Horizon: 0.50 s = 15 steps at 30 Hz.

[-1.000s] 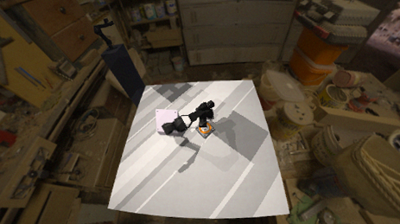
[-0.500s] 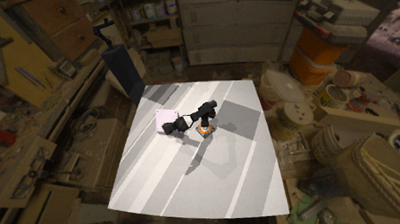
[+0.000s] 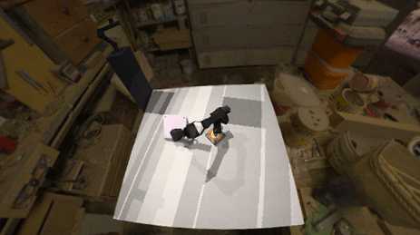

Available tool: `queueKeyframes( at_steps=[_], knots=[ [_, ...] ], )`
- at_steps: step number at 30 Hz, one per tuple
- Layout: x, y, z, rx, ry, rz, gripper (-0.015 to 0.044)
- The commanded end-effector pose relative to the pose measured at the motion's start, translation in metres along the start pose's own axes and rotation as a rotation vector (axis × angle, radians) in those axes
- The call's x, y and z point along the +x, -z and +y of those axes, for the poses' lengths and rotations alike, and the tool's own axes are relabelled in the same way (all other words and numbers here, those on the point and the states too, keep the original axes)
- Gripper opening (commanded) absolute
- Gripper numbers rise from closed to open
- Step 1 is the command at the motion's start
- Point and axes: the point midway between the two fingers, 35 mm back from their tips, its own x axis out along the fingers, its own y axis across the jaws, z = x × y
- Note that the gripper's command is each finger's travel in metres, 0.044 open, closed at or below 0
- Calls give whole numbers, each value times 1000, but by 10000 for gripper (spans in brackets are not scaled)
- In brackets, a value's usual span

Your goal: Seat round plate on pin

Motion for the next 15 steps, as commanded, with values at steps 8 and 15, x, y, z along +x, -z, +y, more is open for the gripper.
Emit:
queueKeyframes(
  at_steps=[8, 15],
  knots=[
    [-1, -8, -3, -4, 3, 1, 0],
    [-40, -2, -3, -4, 2, 1, 0]
  ],
)
